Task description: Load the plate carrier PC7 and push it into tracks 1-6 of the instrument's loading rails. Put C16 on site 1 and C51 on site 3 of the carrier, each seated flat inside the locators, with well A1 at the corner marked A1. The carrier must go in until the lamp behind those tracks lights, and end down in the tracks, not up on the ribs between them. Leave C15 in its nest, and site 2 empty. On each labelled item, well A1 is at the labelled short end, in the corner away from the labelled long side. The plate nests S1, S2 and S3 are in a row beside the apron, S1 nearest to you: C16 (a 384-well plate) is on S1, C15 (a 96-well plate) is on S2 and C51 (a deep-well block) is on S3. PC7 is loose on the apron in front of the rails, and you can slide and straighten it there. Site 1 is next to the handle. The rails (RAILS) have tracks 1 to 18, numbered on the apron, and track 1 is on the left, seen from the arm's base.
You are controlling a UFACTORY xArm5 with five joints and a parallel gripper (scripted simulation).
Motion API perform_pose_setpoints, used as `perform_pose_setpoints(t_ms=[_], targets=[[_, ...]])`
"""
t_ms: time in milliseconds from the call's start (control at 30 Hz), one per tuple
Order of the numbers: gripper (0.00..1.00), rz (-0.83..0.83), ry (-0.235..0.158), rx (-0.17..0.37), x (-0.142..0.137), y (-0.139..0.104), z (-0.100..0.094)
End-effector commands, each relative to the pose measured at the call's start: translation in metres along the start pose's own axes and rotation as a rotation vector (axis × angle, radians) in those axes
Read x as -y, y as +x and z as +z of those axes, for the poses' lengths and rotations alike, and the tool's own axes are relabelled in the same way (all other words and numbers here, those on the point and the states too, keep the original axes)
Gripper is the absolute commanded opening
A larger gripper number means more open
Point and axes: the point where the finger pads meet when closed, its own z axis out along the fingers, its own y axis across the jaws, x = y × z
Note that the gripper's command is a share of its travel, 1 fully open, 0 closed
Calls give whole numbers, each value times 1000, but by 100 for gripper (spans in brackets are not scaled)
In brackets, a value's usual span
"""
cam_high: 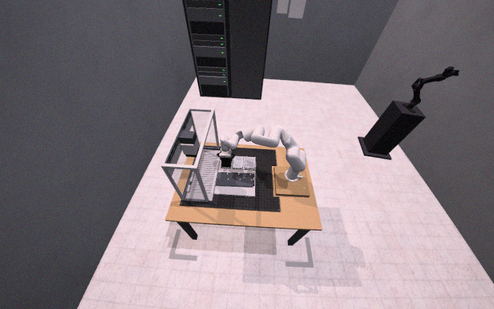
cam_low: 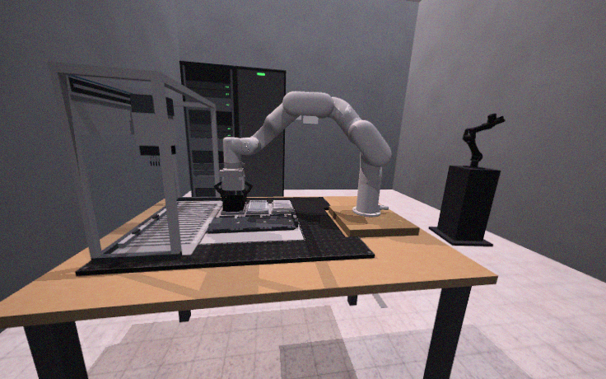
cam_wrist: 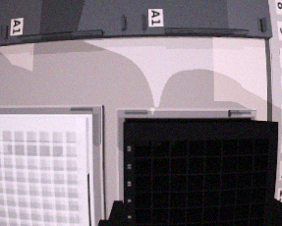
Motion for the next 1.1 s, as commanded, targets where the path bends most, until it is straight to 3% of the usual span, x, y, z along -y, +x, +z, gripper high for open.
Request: perform_pose_setpoints(t_ms=[0, 1067], targets=[[0, 0, -4, 4, -2, 0, -2], [0, 0, -4, 4, -2, 0, -7]])
